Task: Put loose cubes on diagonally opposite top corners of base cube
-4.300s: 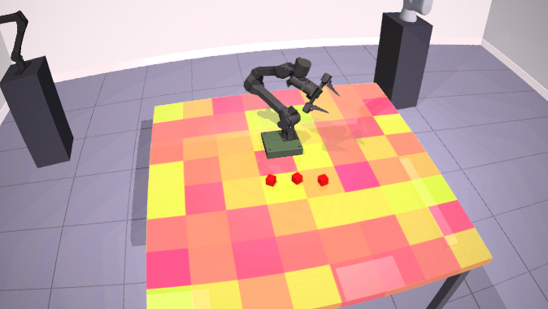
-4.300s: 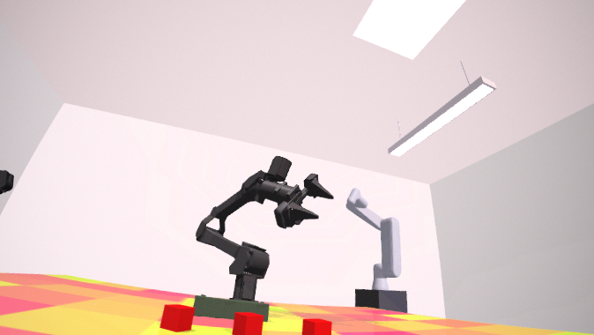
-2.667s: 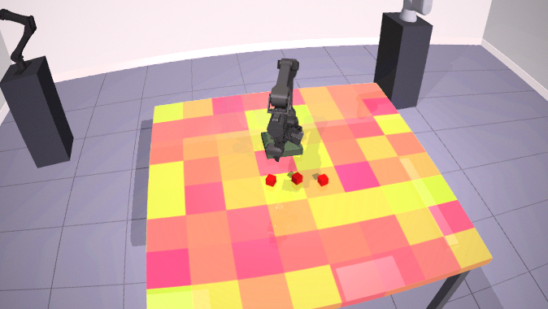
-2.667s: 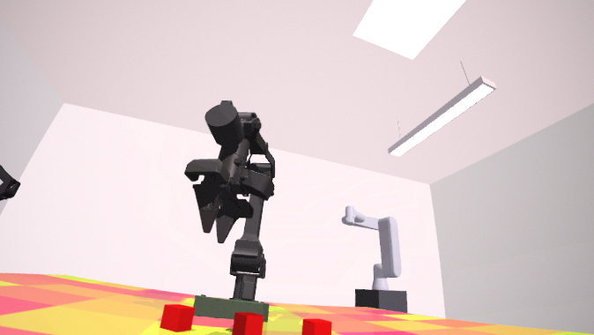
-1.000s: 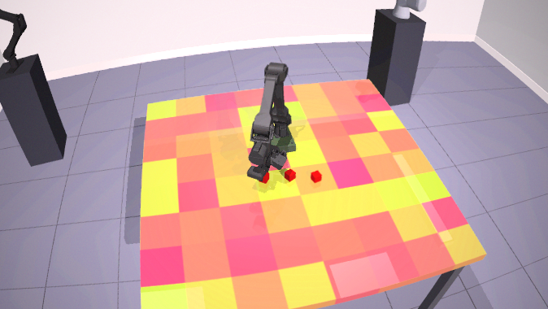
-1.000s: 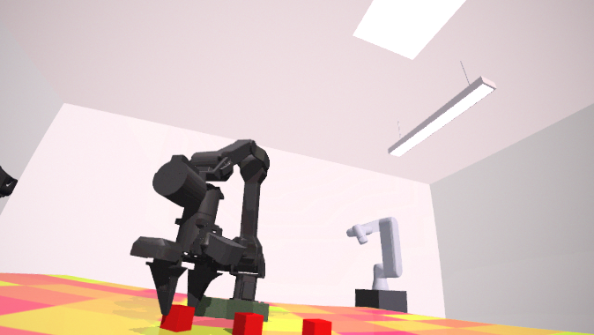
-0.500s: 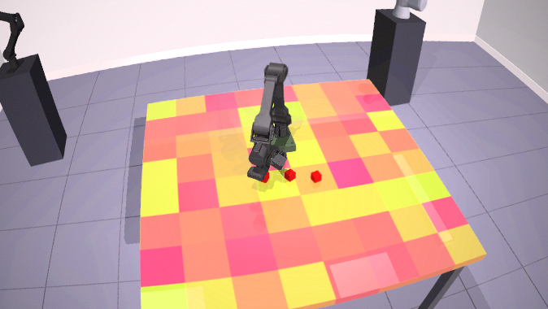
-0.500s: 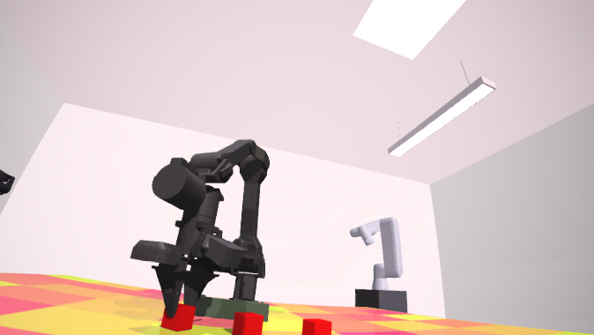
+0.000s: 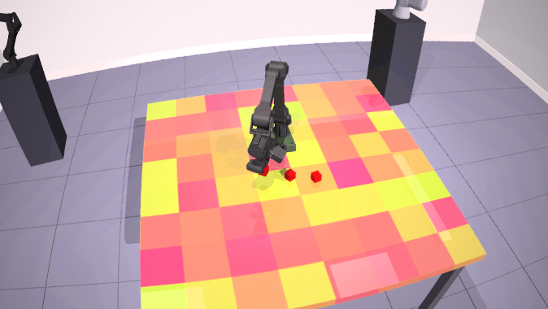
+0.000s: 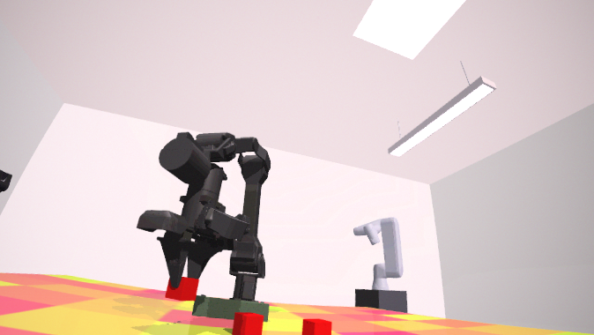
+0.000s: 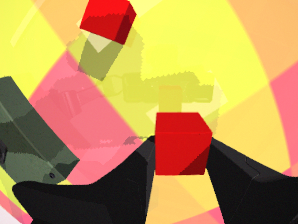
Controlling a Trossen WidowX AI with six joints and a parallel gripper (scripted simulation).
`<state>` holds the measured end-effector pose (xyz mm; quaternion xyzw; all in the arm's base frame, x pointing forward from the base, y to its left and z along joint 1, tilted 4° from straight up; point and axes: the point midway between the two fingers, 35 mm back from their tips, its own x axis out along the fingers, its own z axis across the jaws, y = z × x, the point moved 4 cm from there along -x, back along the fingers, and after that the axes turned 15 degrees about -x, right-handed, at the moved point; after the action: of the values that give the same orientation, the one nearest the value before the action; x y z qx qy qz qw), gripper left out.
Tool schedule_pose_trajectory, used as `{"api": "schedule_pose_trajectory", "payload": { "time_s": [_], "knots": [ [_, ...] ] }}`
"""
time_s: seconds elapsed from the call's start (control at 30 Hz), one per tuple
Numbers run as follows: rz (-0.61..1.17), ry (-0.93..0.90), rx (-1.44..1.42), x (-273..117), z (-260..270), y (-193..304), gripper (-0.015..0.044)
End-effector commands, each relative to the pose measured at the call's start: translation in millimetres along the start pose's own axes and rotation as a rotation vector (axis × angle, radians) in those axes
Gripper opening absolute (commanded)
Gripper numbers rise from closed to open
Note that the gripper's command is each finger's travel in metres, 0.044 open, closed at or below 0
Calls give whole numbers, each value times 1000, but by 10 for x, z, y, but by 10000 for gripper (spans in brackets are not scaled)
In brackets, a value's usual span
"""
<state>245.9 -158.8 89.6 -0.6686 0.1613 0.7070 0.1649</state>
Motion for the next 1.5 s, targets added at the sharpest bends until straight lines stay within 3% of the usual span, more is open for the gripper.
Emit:
{"api": "schedule_pose_trajectory", "payload": {
  "time_s": [0.0,0.53,1.47],
  "knots": [
    [6,9,3,-155,-14,6,105],
    [6,9,3,-648,47,-3,105],
    [-2,13,-16,-488,15,-779,105]
  ]
}}
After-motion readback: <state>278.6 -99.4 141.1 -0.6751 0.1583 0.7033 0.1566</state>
